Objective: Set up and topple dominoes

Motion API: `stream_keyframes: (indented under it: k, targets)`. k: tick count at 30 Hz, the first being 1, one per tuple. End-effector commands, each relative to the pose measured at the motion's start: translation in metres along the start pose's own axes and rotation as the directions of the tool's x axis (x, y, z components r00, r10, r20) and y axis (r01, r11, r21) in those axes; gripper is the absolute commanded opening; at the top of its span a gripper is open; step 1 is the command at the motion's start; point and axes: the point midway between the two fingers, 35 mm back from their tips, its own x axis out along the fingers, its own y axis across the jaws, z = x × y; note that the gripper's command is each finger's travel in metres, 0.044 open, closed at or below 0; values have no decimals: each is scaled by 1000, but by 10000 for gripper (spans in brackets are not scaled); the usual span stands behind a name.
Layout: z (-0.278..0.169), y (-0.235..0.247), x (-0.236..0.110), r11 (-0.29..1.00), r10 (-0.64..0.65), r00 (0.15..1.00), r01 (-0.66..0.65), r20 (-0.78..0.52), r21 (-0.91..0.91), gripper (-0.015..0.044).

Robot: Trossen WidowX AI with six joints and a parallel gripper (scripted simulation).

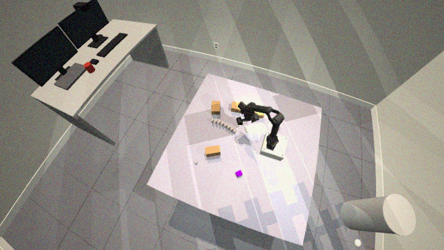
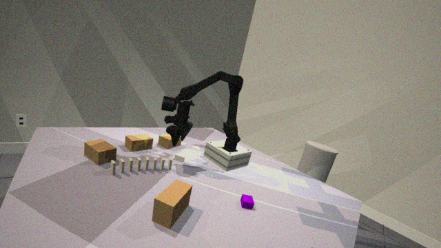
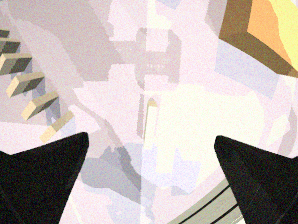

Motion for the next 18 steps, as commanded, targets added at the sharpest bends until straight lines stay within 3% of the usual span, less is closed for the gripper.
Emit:
stream_keyframes:
  k: [1,6,13,18]
  targets:
    - [-1,-7,6,997,12,1000,-12,11,71,440]
    - [-1,-7,8,997,12,1000,-12,11,71,440]
    - [-2,-4,66,997,12,1000,-12,10,71,440]
    - [-2,-4,72,997,12,1000,-12,10,71,440]
